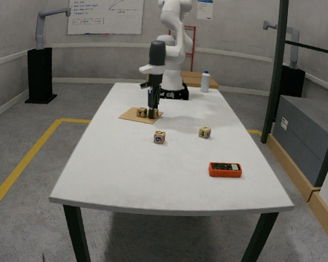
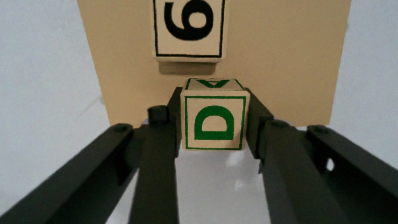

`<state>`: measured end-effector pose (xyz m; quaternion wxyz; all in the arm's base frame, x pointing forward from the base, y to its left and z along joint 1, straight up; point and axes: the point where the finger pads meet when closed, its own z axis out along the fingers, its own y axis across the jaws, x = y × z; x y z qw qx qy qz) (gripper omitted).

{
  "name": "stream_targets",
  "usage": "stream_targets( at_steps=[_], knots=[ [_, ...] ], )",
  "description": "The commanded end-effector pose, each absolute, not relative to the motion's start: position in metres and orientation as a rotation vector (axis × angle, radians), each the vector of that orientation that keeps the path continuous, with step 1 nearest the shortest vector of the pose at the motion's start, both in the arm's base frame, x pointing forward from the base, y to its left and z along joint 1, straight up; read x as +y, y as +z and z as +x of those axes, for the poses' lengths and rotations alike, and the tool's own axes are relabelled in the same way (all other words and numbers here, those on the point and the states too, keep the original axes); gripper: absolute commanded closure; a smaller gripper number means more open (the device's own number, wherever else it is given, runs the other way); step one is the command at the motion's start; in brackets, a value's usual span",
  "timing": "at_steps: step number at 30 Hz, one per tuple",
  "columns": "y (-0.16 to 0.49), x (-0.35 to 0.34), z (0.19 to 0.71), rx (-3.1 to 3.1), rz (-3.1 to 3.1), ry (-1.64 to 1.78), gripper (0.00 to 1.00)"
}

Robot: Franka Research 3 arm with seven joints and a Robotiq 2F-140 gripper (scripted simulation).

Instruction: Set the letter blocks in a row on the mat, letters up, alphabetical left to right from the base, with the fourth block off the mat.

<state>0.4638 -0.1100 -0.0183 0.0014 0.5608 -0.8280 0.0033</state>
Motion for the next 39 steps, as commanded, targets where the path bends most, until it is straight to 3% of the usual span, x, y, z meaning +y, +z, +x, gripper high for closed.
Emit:
stream_targets(
  at_steps=[1, 11, 26, 39],
  knots=[
    [-0.018, -0.11, 0.465, -2.599, 1.765, 0.012, 0.63],
    [-0.018, -0.11, 0.465, -2.599, 1.765, 0.012, 0.56],
    [-0.015, -0.11, 0.465, -2.599, 1.765, 0.012, 0.56],
    [0.041, -0.11, 0.465, -2.599, 1.765, 0.012, 0.56]
  ],
)
